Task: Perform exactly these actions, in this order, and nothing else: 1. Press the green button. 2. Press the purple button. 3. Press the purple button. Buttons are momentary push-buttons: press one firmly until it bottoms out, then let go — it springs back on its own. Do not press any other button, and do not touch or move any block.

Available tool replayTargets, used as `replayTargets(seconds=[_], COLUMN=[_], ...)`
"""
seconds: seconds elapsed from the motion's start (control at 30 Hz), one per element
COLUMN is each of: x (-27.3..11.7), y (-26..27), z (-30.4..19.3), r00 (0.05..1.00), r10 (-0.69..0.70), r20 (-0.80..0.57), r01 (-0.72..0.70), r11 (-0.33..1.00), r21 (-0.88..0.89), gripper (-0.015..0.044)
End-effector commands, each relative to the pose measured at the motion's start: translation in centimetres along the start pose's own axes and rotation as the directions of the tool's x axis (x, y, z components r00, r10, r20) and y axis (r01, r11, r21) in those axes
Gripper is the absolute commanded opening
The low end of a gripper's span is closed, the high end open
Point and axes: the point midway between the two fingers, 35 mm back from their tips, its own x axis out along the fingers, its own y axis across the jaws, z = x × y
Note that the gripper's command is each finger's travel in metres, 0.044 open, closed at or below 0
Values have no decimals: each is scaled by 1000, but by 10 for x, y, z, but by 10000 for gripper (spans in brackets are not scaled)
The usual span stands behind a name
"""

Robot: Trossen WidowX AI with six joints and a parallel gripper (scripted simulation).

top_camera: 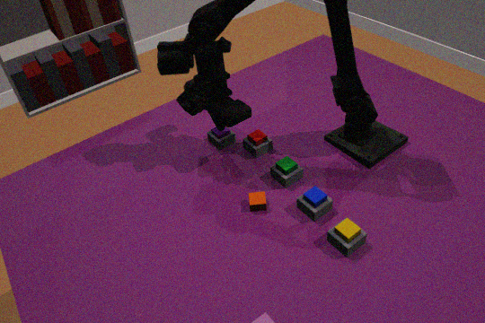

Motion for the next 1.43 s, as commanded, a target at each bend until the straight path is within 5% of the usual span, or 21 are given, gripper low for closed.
replayTargets(seconds=[0.0, 0.17, 0.67, 1.13, 1.4], x=[-26, -29, -62, -94, -97], y=[0, 0, 193, 393, 406], z=[0, 0, 77, 12, 1], r00=[1000, 1000, 999, 999, 999], r10=[-4, -3, 28, 36, 36], r20=[5, 5, 18, 5, 4], r01=[4, 3, -28, -36, -36], r11=[1000, 1000, 1000, 999, 999], r21=[-5, -5, -6, -6, -6], gripper=[20, 20, 400, 400, 400])
